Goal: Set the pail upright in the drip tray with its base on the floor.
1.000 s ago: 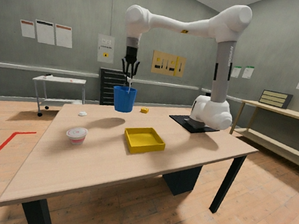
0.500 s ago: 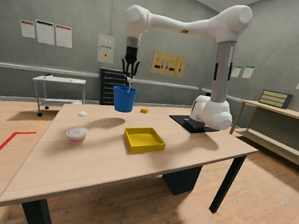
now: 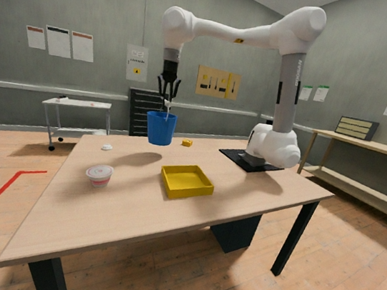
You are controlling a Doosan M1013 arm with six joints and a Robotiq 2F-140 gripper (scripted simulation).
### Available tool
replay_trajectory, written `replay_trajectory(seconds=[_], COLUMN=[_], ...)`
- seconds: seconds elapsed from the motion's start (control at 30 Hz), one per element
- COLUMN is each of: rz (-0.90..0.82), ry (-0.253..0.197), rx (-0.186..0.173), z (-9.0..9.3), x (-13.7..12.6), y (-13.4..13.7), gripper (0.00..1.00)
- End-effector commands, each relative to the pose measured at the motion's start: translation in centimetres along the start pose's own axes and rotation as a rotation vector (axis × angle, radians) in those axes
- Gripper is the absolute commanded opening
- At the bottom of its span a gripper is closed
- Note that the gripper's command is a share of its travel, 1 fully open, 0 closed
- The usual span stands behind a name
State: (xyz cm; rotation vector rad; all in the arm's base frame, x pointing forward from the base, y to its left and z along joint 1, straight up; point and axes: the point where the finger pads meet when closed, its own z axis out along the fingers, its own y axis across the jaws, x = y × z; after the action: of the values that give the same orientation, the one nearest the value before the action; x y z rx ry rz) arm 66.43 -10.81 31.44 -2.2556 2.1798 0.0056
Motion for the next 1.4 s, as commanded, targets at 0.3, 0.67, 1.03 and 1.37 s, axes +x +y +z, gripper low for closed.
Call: replay_trajectory(seconds=[0.3,0.67,1.03,1.37], rz=[0.000,0.000,0.000,0.000], ry=[0.000,0.000,0.000,0.000], rx=[0.001,0.001,0.001,0.001], z=[-0.1,-0.1,-0.1,-0.1], x=[0.0,-0.2,-0.9,-1.8], y=[0.0,0.0,0.2,0.4], gripper=[0.10,0.10,0.10,0.10])
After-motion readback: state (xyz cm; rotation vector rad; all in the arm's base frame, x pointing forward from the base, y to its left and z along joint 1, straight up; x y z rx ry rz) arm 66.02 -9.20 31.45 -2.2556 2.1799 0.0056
